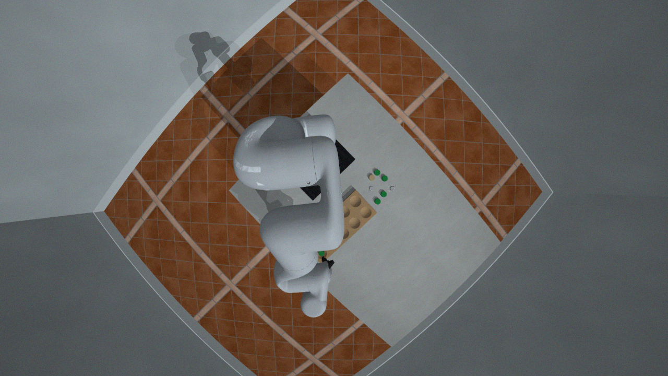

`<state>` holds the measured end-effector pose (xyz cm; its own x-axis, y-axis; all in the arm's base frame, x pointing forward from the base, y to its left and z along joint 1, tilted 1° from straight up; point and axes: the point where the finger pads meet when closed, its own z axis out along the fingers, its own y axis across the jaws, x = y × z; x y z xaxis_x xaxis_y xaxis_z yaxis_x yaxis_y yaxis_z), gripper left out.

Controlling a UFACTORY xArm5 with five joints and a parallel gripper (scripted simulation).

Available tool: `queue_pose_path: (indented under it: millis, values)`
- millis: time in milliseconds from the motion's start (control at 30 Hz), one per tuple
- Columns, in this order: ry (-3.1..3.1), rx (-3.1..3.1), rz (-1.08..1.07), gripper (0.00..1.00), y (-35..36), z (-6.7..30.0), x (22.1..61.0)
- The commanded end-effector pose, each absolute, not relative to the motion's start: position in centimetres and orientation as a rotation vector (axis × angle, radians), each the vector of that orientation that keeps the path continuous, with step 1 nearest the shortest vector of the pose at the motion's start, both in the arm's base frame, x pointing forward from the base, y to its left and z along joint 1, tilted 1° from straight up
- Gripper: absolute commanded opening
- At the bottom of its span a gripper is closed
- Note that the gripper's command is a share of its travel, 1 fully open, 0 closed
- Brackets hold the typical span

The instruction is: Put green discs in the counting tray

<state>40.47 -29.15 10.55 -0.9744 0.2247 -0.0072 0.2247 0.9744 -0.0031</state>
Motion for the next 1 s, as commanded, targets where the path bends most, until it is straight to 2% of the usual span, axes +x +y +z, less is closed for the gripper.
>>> queue_pose_path:
  millis: [0, 967]
  values:
    - [3.111, 0.354, -0.009, 0.47, -29.2, 10.7, 40.6]
    - [3.113, 0.331, -0.009, 0.47, -27.7, 10.7, 41.3]
